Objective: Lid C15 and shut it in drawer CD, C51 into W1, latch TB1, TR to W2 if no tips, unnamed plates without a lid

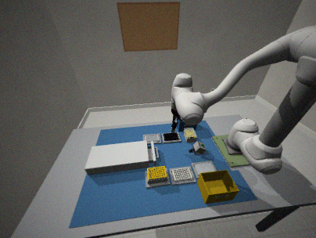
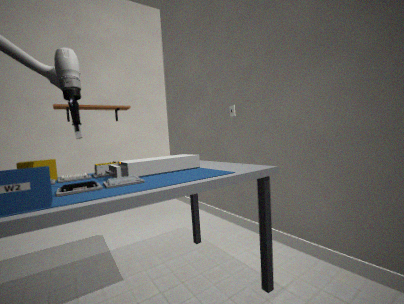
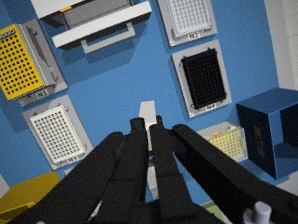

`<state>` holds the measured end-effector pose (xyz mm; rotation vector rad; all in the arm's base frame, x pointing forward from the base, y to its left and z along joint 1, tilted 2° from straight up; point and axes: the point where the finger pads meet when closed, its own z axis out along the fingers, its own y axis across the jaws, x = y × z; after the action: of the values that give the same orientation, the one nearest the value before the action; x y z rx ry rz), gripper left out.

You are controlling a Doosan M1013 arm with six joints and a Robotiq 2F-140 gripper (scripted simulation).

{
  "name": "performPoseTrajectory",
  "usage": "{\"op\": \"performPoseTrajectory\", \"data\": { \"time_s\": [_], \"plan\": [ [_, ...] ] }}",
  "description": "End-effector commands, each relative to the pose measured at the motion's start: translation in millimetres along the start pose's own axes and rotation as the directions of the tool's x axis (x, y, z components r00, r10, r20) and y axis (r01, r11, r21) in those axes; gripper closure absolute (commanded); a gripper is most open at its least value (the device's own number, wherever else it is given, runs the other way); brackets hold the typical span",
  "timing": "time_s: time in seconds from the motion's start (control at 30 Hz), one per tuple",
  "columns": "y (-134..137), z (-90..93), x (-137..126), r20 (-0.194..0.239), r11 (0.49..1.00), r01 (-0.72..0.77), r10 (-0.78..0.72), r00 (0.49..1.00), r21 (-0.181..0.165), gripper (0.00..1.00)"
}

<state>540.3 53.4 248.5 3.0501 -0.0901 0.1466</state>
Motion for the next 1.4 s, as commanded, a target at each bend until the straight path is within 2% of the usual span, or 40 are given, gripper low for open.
{"op": "performPoseTrajectory", "data": {
  "time_s": [0.0,0.03,0.1,0.2,0.27,0.37,0.43,0.6,0.97,1.0,1.37],
  "plan": [
    [0.2,-1.1,-8.5,0.017,0.999,0.039,-0.039,0.999,0.022,1.00],
    [0.0,-1.5,-13.5,0.018,0.999,0.040,-0.040,0.999,0.023,1.00],
    [-0.6,-2.5,-23.4,0.037,0.994,0.094,-0.096,0.995,0.055,1.00],
    [-1.5,-4.0,-38.3,0.037,0.994,0.096,-0.098,0.995,0.056,1.00],
    [-2.5,-5.2,-48.2,0.051,0.985,0.149,-0.154,0.987,0.091,1.00],
    [-3.7,-6.5,-59.8,0.052,0.984,0.151,-0.156,0.986,0.093,1.00],
    [-4.9,-7.5,-67.6,0.060,0.971,0.203,-0.212,0.976,0.130,1.00],
    [-6.7,-8.9,-79.3,0.060,0.970,0.206,-0.215,0.975,0.132,1.00],
    [-6.7,-8.9,-79.3,0.060,0.970,0.206,-0.215,0.975,0.132,1.00],
    [-7.6,-6.7,-76.2,0.058,0.967,0.218,-0.227,0.972,0.133,0.13],
    [-15.5,13.5,-47.5,0.058,0.967,0.218,-0.227,0.972,0.133,0.13]
  ]
}}
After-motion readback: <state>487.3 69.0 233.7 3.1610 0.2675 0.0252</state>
